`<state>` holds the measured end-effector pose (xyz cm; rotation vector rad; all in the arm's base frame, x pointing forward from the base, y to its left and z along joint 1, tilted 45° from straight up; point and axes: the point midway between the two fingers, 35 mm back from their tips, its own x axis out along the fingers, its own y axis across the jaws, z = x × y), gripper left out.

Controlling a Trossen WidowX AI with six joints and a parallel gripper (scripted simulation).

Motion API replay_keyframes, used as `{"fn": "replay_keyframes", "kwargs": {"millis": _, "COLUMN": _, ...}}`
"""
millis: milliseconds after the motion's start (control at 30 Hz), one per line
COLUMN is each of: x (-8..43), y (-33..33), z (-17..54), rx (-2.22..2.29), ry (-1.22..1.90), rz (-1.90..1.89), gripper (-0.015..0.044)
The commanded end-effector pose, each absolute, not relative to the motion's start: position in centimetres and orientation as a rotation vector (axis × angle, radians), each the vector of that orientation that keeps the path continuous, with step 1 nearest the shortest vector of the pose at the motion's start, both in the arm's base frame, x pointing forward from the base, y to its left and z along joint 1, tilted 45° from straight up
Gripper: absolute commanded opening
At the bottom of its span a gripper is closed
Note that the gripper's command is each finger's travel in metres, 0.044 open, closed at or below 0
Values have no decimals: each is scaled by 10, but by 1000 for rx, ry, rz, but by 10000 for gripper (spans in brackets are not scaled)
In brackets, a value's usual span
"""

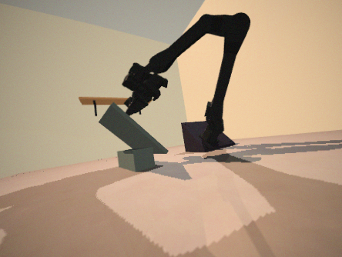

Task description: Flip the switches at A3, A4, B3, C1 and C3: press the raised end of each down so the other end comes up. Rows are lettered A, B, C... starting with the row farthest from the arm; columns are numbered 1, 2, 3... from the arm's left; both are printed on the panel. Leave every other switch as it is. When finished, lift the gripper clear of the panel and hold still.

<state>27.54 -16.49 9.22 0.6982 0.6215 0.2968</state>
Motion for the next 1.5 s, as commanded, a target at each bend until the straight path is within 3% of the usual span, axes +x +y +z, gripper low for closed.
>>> {"fn": "replay_keyframes", "kwargs": {"millis": 0, "x": 248, "y": -179, "z": 109, "rx": 700, "ry": 596, "rz": 293, "gripper": 0}}
{"fn": "replay_keyframes", "kwargs": {"millis": 500, "x": 223, "y": -143, "z": 99, "rx": 702, "ry": 597, "rz": 294, "gripper": 0}}
{"fn": "replay_keyframes", "kwargs": {"millis": 700, "x": 251, "y": -129, "z": 86, "rx": 699, "ry": 619, "rz": 304, "gripper": 0}}
{"fn": "replay_keyframes", "kwargs": {"millis": 1467, "x": 271, "y": -117, "z": 76, "rx": 699, "ry": 618, "rz": 305, "gripper": 0}}
